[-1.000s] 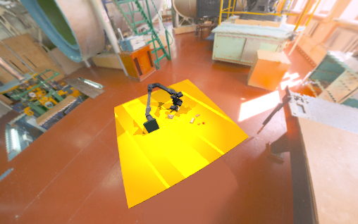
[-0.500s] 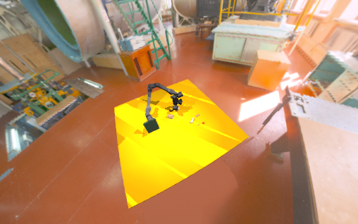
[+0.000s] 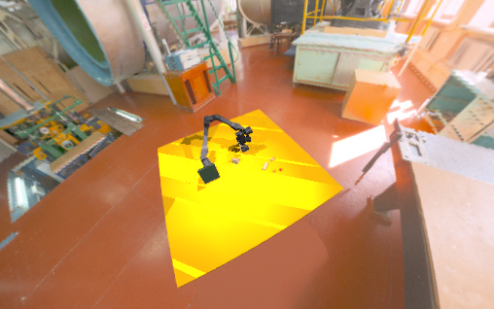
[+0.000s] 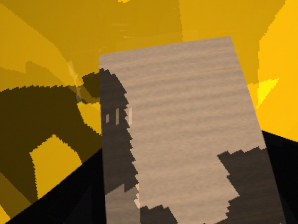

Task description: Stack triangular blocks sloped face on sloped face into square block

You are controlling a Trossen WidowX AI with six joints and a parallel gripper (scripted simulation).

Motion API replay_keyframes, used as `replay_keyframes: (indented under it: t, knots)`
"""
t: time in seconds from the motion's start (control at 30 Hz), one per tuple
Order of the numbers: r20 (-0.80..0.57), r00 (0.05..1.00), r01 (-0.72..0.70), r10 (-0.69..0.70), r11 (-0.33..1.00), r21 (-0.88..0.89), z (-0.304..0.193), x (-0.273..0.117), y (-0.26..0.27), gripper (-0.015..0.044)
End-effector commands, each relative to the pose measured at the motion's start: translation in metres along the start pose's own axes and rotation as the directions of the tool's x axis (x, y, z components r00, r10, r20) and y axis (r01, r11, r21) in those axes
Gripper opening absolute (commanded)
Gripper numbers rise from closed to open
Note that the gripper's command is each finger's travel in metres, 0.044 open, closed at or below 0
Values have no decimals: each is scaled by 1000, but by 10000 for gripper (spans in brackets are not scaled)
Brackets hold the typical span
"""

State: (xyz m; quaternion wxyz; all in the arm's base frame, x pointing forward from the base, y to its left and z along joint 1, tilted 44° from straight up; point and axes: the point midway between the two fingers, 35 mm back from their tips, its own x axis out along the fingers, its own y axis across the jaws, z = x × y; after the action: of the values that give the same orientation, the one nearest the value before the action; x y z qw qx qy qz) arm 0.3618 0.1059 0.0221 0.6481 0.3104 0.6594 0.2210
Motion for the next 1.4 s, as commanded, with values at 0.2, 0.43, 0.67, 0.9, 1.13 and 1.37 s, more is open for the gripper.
replay_keyframes:
  t: [0.2, 0.43, 0.67, 0.9, 1.13, 1.37]
  knots:
    - [3, 1000, -3, 4, 964, -267, 0, 0, 1, 0]
    - [3, 1000, -3, 5, 906, -424, 0, 0, 1, 0]
    - [3, 1000, -3, 6, 818, -575, 0, 0, 1, 0]
    - [3, 1000, -3, 8, 688, -726, 0, 0, 1, 0]
    - [2, 1000, -3, 9, 537, -844, 0, 0, 1, 0]
    - [2, 1000, -2, 10, 391, -920, 0, 0, 0, 0]
